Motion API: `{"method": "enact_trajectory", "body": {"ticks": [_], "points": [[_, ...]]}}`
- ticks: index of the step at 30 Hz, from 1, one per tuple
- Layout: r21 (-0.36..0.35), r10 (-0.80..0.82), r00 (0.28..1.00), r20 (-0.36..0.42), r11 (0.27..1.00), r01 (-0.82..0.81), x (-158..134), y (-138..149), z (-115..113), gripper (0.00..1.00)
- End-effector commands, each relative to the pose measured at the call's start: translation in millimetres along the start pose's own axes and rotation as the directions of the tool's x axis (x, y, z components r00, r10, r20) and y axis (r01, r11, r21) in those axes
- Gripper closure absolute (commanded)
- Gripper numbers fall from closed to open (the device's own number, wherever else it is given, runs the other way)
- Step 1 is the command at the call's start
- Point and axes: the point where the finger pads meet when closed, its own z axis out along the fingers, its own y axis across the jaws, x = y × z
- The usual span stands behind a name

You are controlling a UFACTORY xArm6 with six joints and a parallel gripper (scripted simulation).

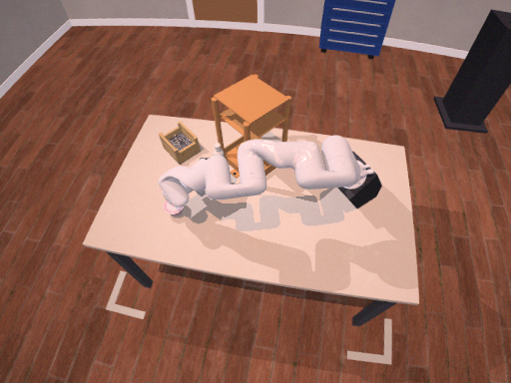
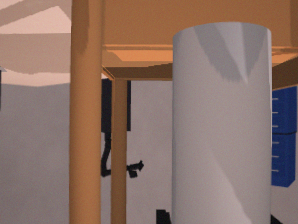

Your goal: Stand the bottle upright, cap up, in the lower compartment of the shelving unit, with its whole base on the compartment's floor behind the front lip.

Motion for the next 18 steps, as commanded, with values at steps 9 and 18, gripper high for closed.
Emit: {"method": "enact_trajectory", "body": {"ticks": [9, 18], "points": [[0.001, 0.003, 1.0, -0.001, 1.0, -0.003, -1.4, 11.6, -1.2, 1.0], [0.001, 0.003, 1.0, -0.001, 1.0, -0.003, -1.5, 13.3, -1.2, 1.0]]}}
